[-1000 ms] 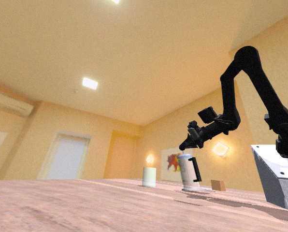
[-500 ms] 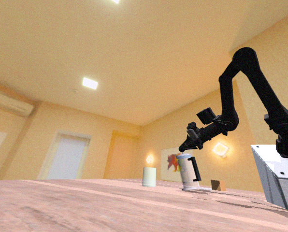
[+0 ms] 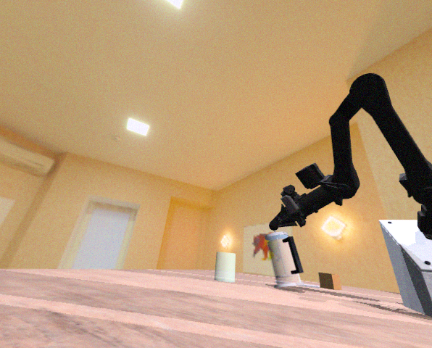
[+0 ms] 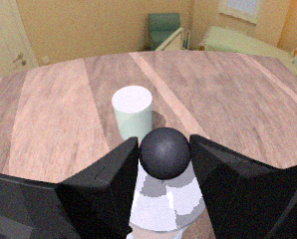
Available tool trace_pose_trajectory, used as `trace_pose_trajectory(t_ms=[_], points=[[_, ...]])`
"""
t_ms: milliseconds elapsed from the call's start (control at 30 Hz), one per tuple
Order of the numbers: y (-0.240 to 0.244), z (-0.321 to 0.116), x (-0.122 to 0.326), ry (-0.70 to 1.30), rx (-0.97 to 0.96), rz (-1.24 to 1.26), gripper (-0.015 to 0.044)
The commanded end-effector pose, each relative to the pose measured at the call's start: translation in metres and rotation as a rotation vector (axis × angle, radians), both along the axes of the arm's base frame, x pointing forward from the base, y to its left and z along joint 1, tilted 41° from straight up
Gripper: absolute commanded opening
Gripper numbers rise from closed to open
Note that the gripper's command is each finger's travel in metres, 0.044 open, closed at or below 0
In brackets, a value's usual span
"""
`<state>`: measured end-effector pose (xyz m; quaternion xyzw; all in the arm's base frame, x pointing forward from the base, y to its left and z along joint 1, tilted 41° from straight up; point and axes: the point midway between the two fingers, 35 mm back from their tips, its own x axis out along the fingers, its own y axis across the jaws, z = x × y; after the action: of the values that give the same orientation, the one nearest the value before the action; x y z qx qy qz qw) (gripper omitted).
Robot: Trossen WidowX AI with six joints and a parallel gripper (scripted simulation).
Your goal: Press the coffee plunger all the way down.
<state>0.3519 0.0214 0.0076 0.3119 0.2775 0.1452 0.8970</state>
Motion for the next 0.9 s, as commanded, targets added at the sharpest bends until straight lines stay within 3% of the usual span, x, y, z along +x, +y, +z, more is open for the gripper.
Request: trace_pose_trajectory(t_ms=[0,367,767,867], points=[[0.0025,-0.0031,-0.0004,0.014,0.010,0.005,0.0119],[0.0000,-0.0001,0.0006,0.000,0.001,0.000,0.0119],[0.0000,-0.0001,0.0006,0.000,0.001,0.000,0.0434],[0.0000,-0.0001,0.0006,0.000,0.001,0.000,0.0440]])
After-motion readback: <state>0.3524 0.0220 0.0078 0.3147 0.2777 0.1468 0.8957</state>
